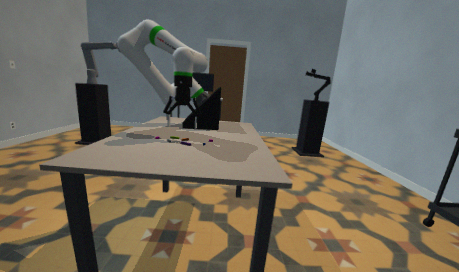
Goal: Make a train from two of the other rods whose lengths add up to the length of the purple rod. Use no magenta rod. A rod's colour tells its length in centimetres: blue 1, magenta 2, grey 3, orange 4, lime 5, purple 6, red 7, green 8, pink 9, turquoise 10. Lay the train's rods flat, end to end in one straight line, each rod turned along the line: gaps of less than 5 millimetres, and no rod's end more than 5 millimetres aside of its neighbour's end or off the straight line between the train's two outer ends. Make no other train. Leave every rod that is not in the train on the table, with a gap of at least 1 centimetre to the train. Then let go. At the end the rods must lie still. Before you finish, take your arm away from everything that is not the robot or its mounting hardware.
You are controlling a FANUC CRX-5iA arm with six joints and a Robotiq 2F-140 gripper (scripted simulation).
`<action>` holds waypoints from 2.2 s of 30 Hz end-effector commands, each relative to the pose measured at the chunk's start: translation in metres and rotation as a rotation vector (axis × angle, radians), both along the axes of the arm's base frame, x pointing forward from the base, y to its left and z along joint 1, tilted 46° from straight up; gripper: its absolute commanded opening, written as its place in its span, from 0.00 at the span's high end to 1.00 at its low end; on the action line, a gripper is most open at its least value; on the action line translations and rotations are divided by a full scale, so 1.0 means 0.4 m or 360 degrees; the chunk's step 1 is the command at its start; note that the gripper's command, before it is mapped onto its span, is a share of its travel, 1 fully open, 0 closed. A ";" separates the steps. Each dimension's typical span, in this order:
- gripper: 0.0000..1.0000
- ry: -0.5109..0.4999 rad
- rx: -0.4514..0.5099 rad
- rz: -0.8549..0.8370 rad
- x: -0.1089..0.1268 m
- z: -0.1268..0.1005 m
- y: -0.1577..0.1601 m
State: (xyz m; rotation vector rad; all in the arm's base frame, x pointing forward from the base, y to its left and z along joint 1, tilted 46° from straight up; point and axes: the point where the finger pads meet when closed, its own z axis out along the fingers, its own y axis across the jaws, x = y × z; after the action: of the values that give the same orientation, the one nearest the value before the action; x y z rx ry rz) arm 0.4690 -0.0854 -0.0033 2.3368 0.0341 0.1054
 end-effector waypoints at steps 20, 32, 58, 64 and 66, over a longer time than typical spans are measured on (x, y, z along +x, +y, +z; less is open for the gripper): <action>0.00 0.0000 0.0001 0.0001 0.097 -0.058 0.071; 0.00 0.0000 0.0001 0.0001 0.104 -0.063 0.077; 0.00 0.0000 0.0001 0.0001 0.104 -0.063 0.077; 0.00 0.0000 0.0001 0.0001 0.104 -0.063 0.077; 0.00 0.0000 0.0001 0.0001 0.104 -0.063 0.077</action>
State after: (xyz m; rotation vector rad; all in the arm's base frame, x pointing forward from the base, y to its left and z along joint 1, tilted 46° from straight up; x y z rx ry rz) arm 0.5107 -0.0550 -0.0286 2.3371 0.0341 0.1054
